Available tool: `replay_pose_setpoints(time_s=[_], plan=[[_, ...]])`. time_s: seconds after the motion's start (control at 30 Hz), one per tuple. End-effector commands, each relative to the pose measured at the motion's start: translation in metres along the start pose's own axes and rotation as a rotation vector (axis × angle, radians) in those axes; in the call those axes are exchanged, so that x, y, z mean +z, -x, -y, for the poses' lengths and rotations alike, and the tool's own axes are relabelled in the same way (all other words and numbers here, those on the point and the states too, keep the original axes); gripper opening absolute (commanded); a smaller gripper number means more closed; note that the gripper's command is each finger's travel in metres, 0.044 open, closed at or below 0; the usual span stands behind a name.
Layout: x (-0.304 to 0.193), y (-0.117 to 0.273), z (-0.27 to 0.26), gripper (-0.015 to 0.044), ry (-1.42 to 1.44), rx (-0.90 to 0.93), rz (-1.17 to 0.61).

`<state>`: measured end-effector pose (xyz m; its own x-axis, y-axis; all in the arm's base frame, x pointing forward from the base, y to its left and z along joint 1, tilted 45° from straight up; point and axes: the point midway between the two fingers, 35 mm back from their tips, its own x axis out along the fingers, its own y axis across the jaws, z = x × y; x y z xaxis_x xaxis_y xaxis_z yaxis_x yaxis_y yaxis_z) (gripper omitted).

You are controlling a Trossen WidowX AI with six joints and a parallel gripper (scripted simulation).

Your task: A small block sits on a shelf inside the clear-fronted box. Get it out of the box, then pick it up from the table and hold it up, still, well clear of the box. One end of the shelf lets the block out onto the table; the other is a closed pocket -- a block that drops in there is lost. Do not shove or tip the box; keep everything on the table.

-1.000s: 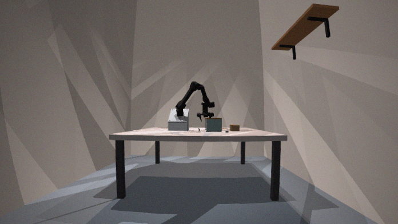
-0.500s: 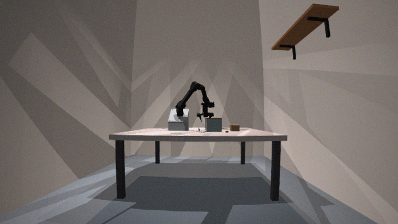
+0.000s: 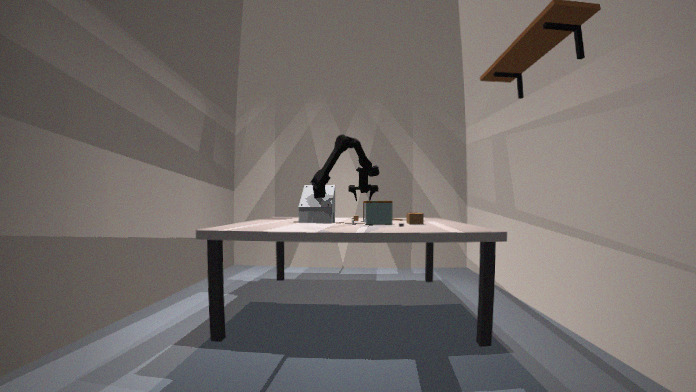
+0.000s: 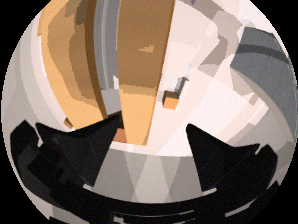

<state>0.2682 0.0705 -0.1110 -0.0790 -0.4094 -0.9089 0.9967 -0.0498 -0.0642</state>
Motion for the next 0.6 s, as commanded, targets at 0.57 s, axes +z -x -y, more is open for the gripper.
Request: replay_pose_setpoints(time_s=[0.57], plan=[[-0.026,0.014,0.009,0.0285,1.36,0.018,0.154]])
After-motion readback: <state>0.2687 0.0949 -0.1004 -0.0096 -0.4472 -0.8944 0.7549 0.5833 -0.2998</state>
